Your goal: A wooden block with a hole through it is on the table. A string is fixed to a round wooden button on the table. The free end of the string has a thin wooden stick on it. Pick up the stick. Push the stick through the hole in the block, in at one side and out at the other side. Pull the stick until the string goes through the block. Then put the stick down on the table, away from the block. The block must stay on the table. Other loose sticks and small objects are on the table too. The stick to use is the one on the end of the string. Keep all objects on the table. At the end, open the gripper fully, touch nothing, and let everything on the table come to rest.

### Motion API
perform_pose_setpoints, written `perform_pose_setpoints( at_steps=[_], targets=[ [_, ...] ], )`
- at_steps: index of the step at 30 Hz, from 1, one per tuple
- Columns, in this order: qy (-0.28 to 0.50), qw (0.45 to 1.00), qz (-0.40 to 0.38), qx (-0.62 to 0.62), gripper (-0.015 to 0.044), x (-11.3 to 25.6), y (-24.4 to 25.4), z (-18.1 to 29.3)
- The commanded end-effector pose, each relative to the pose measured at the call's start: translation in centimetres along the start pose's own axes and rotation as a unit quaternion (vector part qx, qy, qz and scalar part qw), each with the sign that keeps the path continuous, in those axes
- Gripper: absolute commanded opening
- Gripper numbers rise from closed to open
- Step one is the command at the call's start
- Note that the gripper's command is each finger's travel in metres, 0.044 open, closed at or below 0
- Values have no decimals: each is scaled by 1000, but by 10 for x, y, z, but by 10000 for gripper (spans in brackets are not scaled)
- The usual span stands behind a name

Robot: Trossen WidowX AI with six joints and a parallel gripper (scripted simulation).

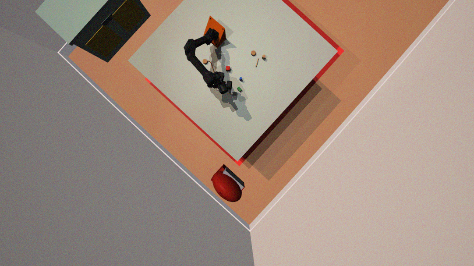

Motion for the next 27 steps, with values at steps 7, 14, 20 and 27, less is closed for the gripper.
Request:
perform_pose_setpoints(
  at_steps=[7, 14, 20, 27],
  targets=[
    [1, 1000, -2, 1, 0, -9, -8, -6],
    [1, 1000, -2, 1, 0, -15, -13, -10],
    [1, 1000, -2, 1, 0, -20, -17, -14],
    [1, 1000, -2, 1, 0, -26, -22, -19]
  ],
)
Point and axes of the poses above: the point midway between the two fingers, 35 mm back from their tips, its own x axis back along the fingers, its own y axis across the jaws, z = x × y, the point moved 4 cm from there along x, back along the fingers, and after that the axes turned 12 degrees about -x, right-handed, at the moved point
